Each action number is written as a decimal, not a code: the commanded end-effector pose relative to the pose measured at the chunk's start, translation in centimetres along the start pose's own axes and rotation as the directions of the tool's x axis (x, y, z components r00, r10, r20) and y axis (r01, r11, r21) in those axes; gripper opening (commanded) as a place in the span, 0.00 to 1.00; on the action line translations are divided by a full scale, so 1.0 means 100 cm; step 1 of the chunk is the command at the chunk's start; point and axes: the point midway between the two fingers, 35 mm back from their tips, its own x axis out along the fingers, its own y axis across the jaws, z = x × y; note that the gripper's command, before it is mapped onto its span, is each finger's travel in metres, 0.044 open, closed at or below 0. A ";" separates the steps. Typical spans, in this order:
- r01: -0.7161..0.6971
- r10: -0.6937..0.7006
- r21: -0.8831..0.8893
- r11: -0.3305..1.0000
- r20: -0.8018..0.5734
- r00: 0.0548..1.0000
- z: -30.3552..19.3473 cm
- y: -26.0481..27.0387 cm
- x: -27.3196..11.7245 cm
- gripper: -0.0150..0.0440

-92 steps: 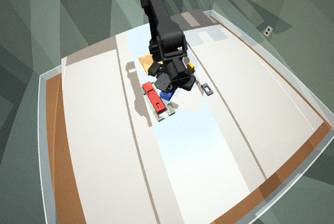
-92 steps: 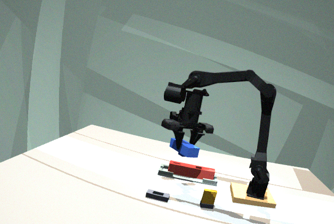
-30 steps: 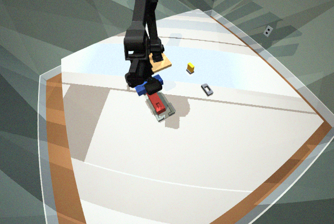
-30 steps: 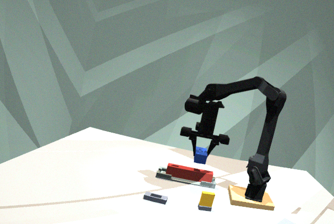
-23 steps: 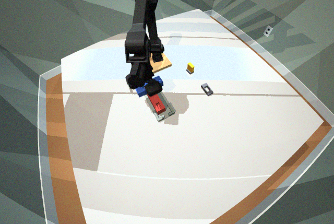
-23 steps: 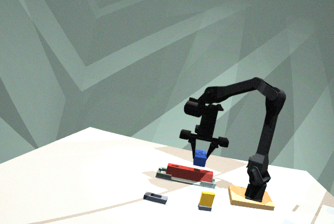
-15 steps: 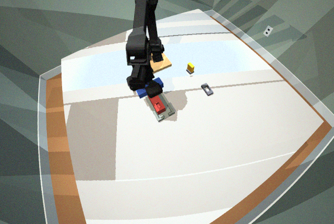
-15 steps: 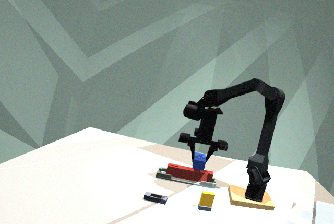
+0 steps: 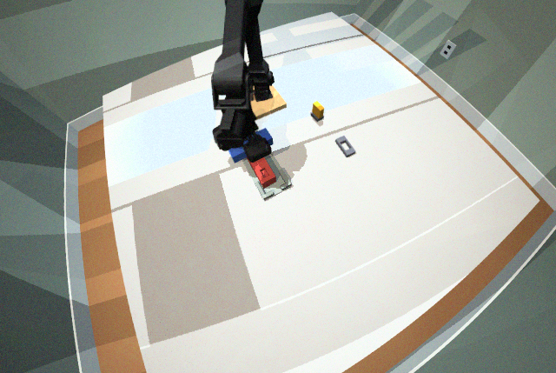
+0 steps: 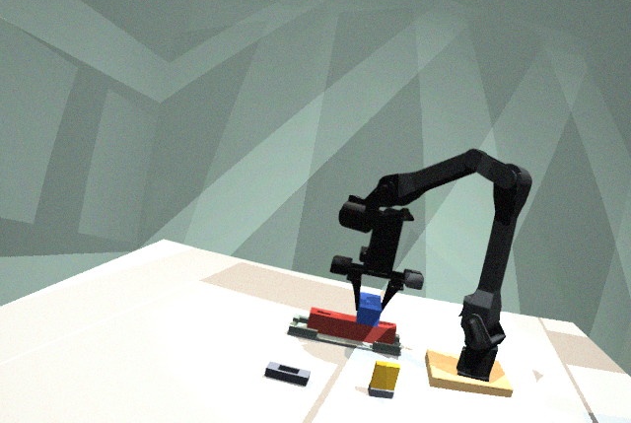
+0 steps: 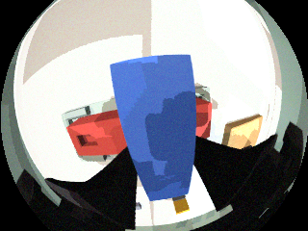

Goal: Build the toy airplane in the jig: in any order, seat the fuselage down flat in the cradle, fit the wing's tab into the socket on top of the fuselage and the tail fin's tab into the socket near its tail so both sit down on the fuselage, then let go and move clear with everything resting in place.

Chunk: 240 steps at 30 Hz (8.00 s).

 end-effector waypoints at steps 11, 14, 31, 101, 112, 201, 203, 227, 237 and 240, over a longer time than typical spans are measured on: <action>0.000 0.000 0.000 1.000 0.000 1.000 0.000 0.000 0.000 0.66; 0.000 0.000 0.000 1.000 0.000 1.000 0.000 0.000 0.000 0.79; 0.000 0.000 0.000 1.000 0.004 1.000 0.001 0.003 -0.056 1.00; -0.019 -0.002 -0.996 -0.093 -0.019 1.000 -0.271 -0.036 -0.081 1.00; -0.018 -0.003 -0.996 -0.092 -0.018 1.000 -0.273 -0.038 -0.026 1.00; -0.020 0.048 -0.995 -0.093 -0.024 0.999 -0.277 -0.023 -0.009 0.25; -0.020 0.044 -0.995 -0.093 -0.024 0.999 -0.277 -0.023 -0.015 0.25; -0.018 -0.001 -0.996 -0.092 -0.018 1.000 -0.273 -0.037 -0.088 0.25; -0.016 0.004 -0.997 -0.079 -0.016 1.000 -0.266 -0.027 -0.089 0.25; -0.014 0.007 -0.997 -0.072 -0.015 1.000 -0.261 -0.021 -0.088 0.25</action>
